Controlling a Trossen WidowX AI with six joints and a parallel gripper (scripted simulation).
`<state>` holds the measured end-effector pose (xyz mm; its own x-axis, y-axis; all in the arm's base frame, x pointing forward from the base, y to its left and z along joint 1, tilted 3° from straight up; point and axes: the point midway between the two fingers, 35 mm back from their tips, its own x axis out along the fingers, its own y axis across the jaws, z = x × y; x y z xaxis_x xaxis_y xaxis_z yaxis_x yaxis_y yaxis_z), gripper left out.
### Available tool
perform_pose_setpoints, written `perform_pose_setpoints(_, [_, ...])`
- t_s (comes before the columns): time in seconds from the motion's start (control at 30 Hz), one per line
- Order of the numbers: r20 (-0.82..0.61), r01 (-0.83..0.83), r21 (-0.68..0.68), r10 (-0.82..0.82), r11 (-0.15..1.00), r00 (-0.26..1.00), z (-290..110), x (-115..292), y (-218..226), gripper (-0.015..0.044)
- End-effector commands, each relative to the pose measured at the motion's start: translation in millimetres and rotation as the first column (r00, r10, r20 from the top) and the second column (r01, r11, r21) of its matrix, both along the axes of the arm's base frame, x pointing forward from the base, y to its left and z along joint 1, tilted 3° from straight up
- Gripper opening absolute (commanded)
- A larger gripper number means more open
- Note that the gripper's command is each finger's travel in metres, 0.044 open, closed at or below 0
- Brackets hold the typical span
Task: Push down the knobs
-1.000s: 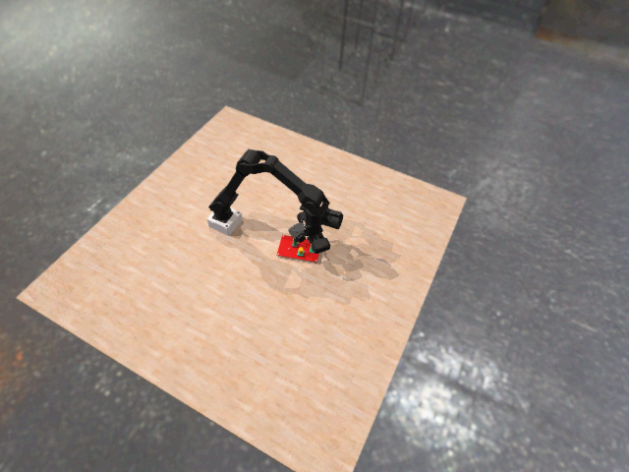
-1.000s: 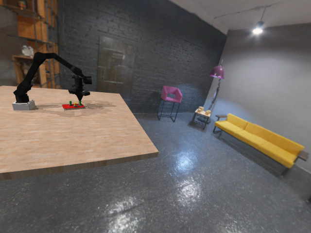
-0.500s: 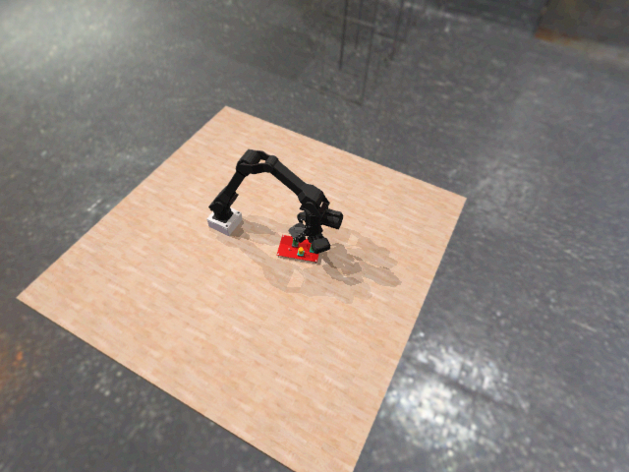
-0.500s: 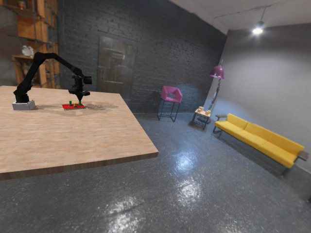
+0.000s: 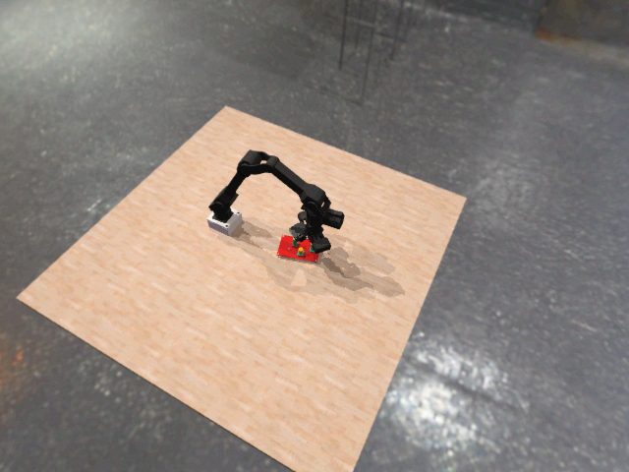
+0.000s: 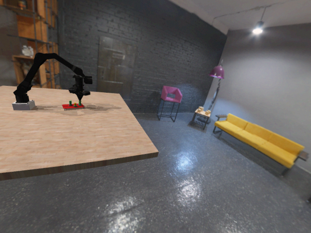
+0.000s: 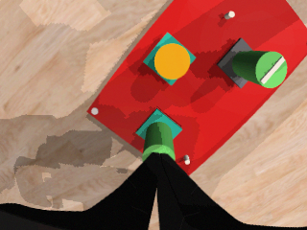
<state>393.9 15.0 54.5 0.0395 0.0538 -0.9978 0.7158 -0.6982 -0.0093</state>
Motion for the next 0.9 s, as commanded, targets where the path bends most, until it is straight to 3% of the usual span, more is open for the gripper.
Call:
perform_pose_setpoints(0.0, [-0.006, 0.001, -0.003, -0.001, 1.0, 1.0, 2.6, 1.3, -0.5, 0.0])
perform_pose_setpoints(0.4, [-0.006, 0.001, -0.003, -0.001, 1.0, 1.0, 18.6, 0.1, -1.3, 0.0])
perform_pose_setpoints(0.7, [-0.014, 0.001, 0.0, -0.001, 1.0, 1.0, 12.7, -3.0, -0.8, 0.0236])
perform_pose_setpoints(0.87, [-0.016, 0.001, -0.002, -0.001, 1.0, 1.0, 32.6, -52.4, -7.6, 0.0368])
